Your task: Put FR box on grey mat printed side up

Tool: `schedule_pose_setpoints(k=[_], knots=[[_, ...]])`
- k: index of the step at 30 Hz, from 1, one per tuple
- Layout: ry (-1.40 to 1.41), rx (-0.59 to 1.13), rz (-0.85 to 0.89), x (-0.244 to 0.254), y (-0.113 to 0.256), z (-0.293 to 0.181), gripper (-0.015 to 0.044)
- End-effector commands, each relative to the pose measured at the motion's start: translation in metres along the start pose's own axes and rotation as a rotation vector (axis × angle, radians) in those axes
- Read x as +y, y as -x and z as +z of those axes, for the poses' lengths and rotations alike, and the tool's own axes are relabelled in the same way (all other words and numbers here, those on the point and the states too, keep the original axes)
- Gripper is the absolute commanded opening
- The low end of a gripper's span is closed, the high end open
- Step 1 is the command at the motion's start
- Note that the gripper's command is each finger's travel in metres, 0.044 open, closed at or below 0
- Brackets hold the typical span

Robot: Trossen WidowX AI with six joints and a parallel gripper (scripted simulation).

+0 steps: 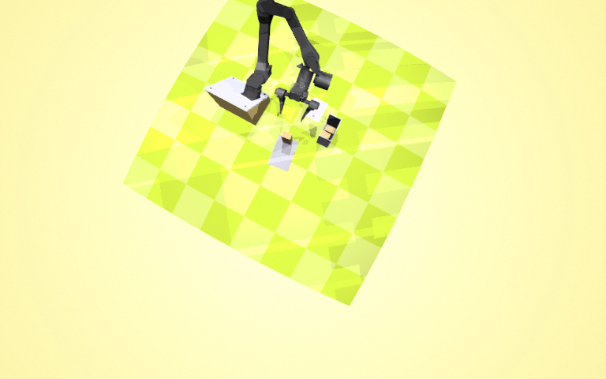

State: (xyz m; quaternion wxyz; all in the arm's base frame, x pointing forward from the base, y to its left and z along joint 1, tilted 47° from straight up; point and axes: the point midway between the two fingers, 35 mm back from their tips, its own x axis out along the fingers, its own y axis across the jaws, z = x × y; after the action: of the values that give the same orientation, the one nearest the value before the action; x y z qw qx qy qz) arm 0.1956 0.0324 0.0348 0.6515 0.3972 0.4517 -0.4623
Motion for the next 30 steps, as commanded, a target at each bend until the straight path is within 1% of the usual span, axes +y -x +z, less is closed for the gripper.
schedule_pose_setpoints(k=[1,13,15,23,30], knots=[[0.004,0.004,0.004,0.001,0.005,0.006,0.044],[0.004,0.002,0.004,-0.001,0.014,0.024,0.044],[0.0,-0.003,0.0,-0.001,0.011,0.021,0.044],[0.042,0.081,-0.086,-0.001,0.002,0.024,0.0236],[0.08,0.195,-0.166,-0.001,-0.008,0.028,0.0236]])
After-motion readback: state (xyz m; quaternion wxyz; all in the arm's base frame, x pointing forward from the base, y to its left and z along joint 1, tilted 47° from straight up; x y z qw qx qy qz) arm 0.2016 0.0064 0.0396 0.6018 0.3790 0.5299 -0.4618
